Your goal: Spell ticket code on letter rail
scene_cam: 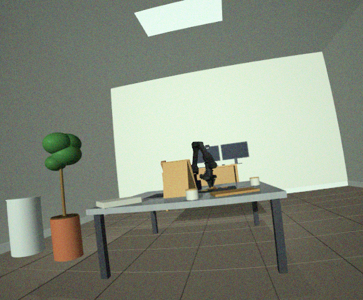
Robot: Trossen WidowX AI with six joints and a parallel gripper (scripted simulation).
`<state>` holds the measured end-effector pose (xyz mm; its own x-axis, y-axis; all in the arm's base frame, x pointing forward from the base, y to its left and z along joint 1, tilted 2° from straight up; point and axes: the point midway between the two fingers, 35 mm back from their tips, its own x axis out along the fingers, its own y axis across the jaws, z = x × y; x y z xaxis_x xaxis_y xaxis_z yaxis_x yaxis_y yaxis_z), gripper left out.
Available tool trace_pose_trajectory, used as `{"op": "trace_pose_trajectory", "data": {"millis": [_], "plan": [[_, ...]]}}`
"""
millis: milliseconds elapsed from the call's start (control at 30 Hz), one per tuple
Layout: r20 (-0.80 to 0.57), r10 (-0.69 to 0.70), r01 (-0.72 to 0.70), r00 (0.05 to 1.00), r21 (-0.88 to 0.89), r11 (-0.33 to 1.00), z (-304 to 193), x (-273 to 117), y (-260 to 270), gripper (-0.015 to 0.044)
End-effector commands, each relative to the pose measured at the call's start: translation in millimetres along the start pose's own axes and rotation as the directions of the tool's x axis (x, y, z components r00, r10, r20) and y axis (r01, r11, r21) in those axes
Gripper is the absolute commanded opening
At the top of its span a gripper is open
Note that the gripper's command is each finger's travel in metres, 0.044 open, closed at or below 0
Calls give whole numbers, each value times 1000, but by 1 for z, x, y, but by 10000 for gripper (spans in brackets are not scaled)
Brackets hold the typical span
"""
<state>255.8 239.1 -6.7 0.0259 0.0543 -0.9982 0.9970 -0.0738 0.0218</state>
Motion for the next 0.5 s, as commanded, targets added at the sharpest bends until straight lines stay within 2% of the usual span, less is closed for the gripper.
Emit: {"op": "trace_pose_trajectory", "data": {"millis": [0,233,467], "plan": [[0,6,-6,1000,4,1000,0,-3,1,0],[-1,2,-2,1000,-5,1000,0,-4,0,0],[-27,90,-93,996,-200,975,-1,-13,9,0]]}}
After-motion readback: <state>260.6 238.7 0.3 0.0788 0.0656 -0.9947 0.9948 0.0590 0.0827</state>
